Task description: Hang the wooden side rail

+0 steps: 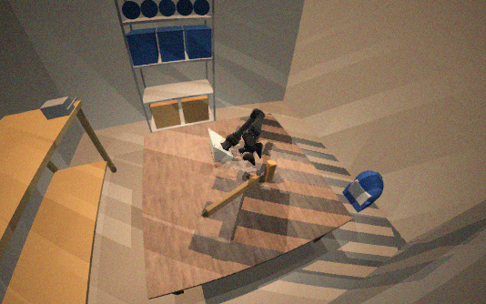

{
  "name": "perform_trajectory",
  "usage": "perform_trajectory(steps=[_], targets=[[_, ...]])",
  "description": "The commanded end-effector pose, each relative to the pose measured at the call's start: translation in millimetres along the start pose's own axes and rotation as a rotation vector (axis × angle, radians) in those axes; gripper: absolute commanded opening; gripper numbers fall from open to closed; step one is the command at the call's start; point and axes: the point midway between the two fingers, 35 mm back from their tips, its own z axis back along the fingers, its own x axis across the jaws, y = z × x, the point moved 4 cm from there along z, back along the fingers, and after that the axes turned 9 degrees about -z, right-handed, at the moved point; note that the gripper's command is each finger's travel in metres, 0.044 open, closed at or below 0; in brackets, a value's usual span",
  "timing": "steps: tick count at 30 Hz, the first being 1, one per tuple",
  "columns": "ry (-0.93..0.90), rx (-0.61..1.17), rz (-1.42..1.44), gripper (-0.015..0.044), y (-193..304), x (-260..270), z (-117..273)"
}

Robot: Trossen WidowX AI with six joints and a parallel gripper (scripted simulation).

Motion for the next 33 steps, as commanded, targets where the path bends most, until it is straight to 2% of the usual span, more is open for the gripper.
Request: perform_trajectory(steps=[1,24,33], targets=[[0.070,0.007,-0.158,0.0440,8.1,-21.2,0.8],[0.071,0.009,-0.144,0.0440,8.2,-20.6,0.7],[0.068,0.110,0.615,0.0440,9.9,4.5,-3.2]])
